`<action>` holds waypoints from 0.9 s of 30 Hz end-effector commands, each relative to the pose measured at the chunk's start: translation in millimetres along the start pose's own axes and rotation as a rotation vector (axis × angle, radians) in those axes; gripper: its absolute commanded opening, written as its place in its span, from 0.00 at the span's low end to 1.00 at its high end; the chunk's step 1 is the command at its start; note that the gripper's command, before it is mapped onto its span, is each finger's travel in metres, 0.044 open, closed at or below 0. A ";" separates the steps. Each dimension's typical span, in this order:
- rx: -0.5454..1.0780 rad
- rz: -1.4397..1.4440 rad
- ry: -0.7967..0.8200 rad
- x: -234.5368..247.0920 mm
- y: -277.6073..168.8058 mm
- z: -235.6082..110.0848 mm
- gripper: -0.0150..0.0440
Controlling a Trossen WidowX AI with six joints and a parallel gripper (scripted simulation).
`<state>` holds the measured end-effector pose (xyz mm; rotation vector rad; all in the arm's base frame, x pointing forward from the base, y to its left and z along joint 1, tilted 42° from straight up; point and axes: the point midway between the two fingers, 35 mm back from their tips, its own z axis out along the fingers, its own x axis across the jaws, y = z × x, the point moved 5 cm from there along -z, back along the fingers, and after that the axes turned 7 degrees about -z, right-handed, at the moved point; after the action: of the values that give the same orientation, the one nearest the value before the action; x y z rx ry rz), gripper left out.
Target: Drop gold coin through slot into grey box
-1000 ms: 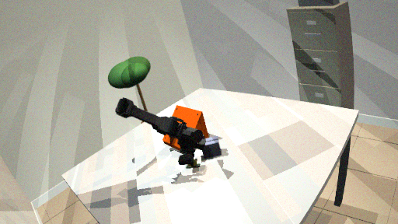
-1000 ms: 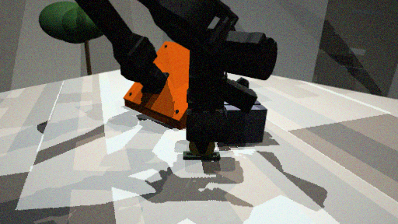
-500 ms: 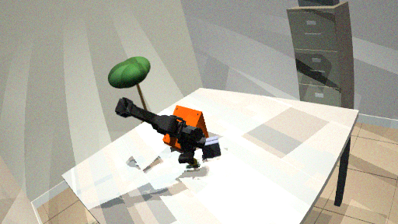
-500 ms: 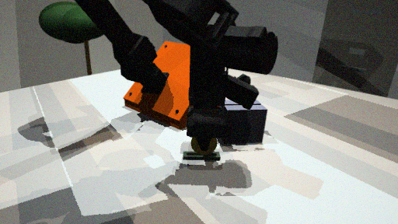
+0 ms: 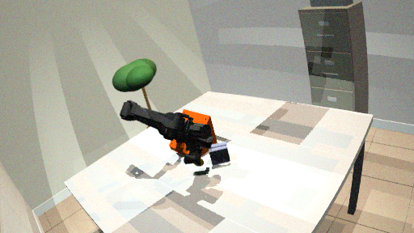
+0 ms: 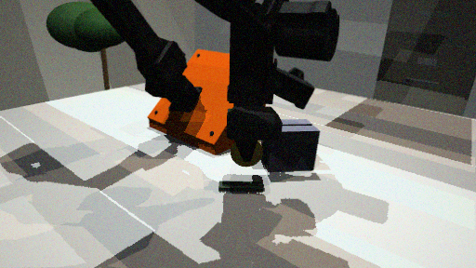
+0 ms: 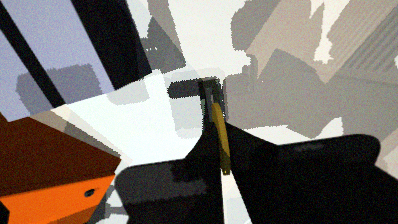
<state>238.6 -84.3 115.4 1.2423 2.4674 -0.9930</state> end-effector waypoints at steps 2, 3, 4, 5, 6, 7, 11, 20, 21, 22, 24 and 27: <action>-0.005 0.001 0.000 -1.3 1.3 -13.0 0.25; -0.004 0.000 0.000 -1.3 1.2 -15.5 0.25; -0.003 -0.001 0.001 -1.2 1.1 -18.0 0.25; -0.002 -0.002 0.001 -1.2 0.9 -20.5 0.25; -0.001 -0.003 0.002 -1.1 0.8 -23.0 0.25; 0.000 -0.004 0.002 -1.1 0.6 -25.5 0.25; 0.005 -0.008 0.003 -0.8 -0.4 -35.6 0.25; 0.016 -0.015 0.002 0.3 -3.8 -56.8 0.25; 0.017 -0.015 0.002 0.3 -3.9 -57.2 0.25; 0.017 -0.020 0.002 0.5 -3.9 -57.3 0.25; 0.017 -0.059 0.003 2.2 -4.0 -57.4 0.25; 0.016 -0.129 0.003 5.2 -4.2 -57.5 0.25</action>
<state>240.0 -48.2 158.6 1.1601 2.5319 -1.0380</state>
